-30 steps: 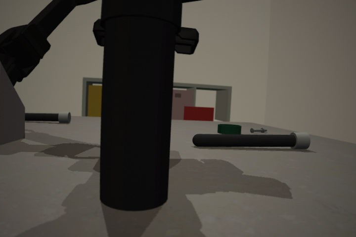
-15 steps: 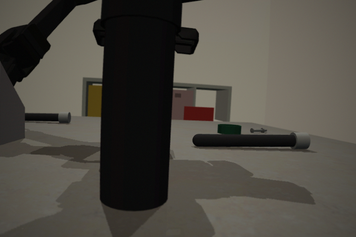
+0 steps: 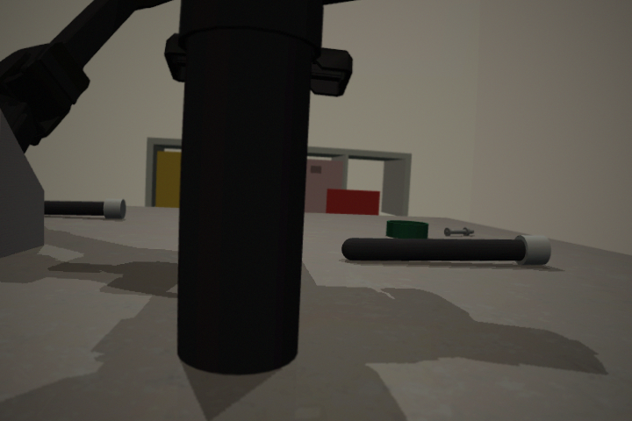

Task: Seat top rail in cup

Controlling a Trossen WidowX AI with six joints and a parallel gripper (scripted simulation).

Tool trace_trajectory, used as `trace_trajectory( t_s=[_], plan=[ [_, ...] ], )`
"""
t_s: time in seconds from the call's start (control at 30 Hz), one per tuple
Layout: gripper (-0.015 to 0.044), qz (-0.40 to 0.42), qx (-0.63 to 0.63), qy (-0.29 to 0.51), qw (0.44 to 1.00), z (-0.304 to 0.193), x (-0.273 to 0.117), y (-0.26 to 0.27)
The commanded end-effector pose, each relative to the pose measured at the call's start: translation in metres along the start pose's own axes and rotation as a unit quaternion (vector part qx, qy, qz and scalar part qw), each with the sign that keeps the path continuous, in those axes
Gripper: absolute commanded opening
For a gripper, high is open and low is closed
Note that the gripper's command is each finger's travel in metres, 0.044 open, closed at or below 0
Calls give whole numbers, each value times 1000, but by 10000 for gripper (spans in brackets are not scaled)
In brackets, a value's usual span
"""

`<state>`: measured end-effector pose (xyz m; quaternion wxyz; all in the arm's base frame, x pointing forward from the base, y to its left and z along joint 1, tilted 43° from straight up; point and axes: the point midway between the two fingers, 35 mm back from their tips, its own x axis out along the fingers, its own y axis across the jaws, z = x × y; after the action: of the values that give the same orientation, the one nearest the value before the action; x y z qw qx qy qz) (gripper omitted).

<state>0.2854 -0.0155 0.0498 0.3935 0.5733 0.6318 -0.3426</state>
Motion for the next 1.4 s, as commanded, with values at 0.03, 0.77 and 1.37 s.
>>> trace_trajectory(
  t_s=[0.03, 0.77, 1.37],
  plan=[
    [0, 1, 2, -4, 1000, 3, -2, -1],
    [0, 1, 2, -6, 1000, 6, -3, -1],
    [0, 1, 2, -6, 1000, 8, -3, -1]
  ],
)
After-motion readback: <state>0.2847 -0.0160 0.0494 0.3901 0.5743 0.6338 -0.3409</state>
